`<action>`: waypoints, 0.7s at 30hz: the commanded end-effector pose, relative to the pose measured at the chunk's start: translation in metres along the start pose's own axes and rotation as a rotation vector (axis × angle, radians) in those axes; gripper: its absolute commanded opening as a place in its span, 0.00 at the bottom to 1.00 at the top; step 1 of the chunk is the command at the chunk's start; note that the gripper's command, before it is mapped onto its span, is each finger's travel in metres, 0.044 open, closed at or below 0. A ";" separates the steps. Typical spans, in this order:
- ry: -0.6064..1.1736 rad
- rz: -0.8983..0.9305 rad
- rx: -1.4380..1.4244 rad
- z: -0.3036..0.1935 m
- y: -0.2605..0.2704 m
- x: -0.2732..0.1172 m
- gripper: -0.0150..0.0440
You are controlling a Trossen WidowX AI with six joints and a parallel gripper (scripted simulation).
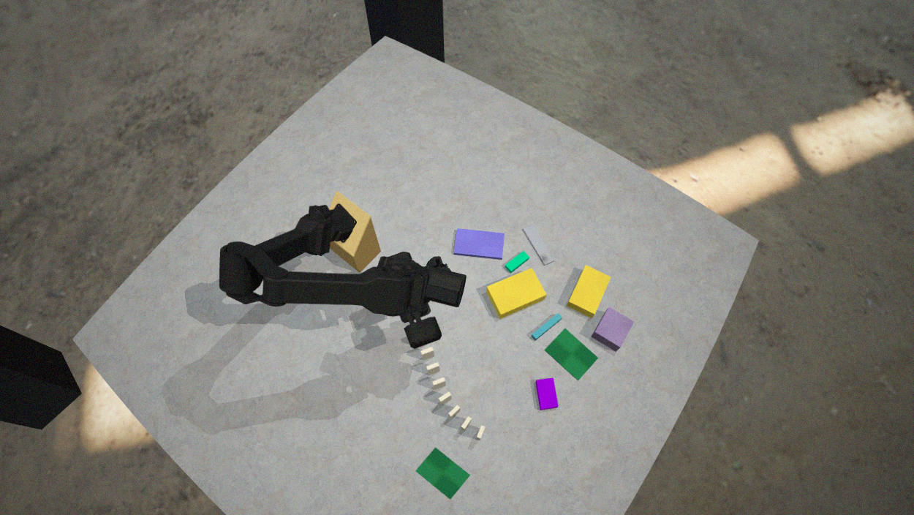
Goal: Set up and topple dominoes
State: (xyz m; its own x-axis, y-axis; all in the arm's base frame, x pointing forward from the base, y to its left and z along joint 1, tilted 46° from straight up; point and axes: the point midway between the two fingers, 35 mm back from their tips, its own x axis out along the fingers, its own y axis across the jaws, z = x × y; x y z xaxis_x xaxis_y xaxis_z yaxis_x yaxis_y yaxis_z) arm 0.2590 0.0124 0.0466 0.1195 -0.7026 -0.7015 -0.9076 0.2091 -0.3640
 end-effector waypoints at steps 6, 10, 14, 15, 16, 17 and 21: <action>0.003 -0.004 -0.005 -0.001 0.000 0.000 0.25; 0.003 -0.004 -0.005 -0.001 0.000 0.000 0.25; -0.001 -0.003 -0.005 0.002 -0.003 0.041 0.25; 0.000 -0.004 -0.005 0.002 -0.003 0.058 0.25; 0.003 -0.005 -0.005 0.000 -0.003 0.071 0.25; 0.005 -0.006 -0.005 -0.001 -0.003 0.078 0.25; 0.006 -0.006 -0.004 -0.001 -0.003 0.081 0.25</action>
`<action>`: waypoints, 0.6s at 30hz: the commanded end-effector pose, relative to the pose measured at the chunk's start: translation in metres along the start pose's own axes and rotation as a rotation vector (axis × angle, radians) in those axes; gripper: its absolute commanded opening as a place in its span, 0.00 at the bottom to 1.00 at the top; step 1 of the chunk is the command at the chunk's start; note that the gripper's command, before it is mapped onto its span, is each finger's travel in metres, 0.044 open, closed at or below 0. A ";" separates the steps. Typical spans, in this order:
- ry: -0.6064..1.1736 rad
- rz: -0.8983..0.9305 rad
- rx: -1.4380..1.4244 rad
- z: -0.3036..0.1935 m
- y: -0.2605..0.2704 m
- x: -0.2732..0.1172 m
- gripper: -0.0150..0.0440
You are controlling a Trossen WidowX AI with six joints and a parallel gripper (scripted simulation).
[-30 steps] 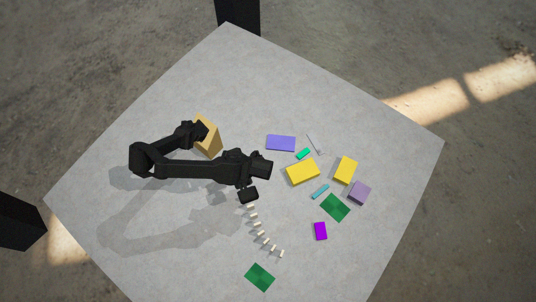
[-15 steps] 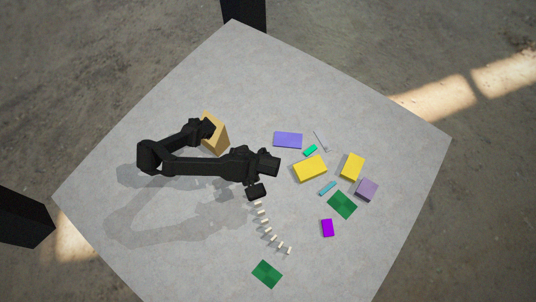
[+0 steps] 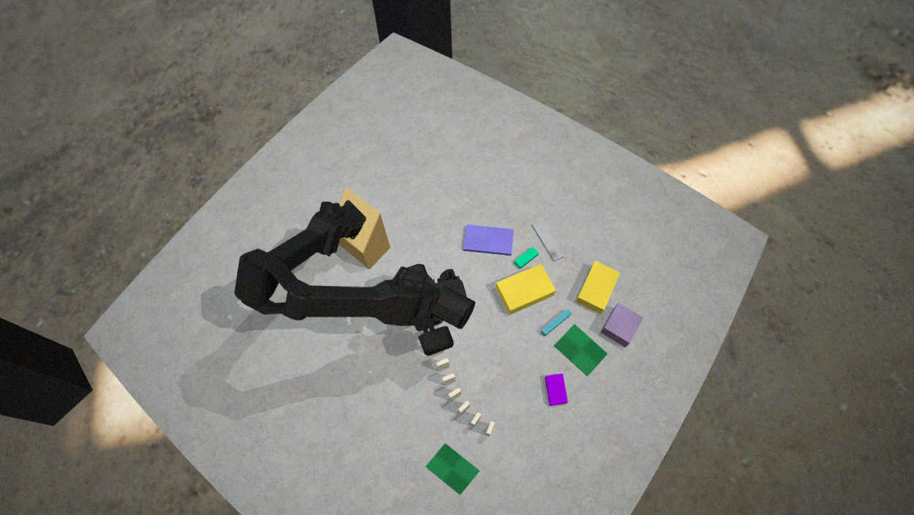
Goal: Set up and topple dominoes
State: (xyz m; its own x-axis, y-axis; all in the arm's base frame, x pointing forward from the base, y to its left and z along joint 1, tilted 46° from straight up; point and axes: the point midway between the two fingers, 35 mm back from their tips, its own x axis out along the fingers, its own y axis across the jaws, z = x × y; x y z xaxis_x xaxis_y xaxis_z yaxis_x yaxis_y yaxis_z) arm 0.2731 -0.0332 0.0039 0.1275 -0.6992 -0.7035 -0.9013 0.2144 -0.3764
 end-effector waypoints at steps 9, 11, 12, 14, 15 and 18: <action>0.013 -0.001 -0.018 -0.002 -0.003 0.017 0.25; 0.013 -0.001 -0.018 -0.001 -0.007 0.017 0.25; 0.013 -0.001 -0.018 -0.001 -0.008 0.016 0.25; 0.012 -0.001 -0.018 -0.001 -0.012 0.016 0.25; 0.012 -0.001 -0.018 -0.001 -0.013 0.016 0.25; 0.012 -0.001 -0.017 -0.001 -0.018 0.016 0.25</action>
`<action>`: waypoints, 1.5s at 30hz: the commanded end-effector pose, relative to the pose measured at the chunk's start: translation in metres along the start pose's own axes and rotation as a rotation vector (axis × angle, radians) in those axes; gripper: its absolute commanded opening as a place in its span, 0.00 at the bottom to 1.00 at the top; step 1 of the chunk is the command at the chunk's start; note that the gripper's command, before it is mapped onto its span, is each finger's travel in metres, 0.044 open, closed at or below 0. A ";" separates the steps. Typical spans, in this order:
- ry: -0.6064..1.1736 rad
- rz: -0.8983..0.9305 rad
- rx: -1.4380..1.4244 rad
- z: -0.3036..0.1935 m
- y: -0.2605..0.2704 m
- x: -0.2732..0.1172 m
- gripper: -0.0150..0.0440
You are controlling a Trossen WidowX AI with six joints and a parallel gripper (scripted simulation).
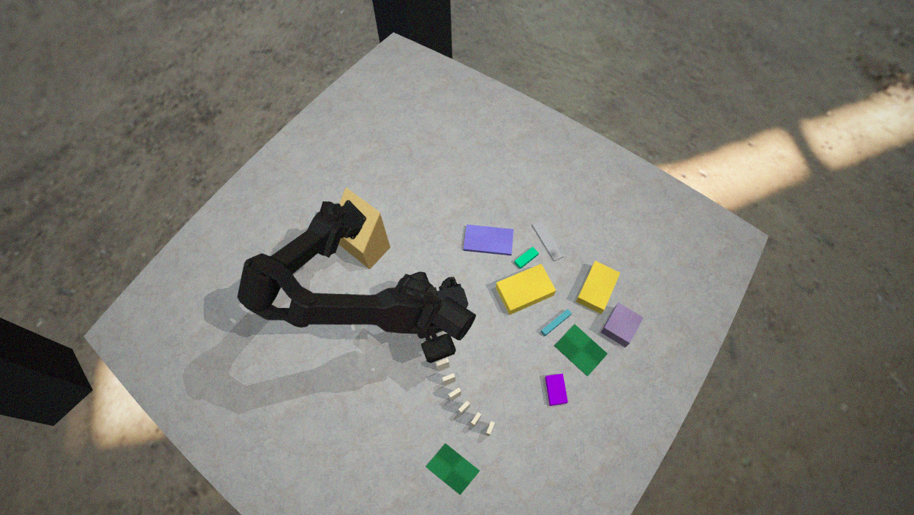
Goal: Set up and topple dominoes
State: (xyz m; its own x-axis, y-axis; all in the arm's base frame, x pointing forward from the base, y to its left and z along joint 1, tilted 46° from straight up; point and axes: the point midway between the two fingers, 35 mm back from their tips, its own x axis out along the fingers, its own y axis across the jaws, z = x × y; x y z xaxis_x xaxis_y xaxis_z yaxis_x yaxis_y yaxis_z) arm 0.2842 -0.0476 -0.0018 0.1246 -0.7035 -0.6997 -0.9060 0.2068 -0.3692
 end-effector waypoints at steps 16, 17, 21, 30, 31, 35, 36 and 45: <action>-0.054 -0.037 0.019 0.017 -0.034 -0.035 0.25; -0.044 -0.030 0.015 0.014 -0.035 -0.040 0.25; 0.001 -0.004 -0.003 0.001 -0.041 -0.058 0.25; 0.004 -0.002 -0.005 -0.001 -0.041 -0.059 0.25; 0.004 -0.002 -0.005 -0.001 -0.041 -0.059 0.25; 0.004 -0.002 -0.005 -0.001 -0.041 -0.059 0.25; 0.004 -0.002 -0.005 -0.001 -0.041 -0.059 0.25; 0.004 -0.002 -0.005 -0.001 -0.041 -0.059 0.25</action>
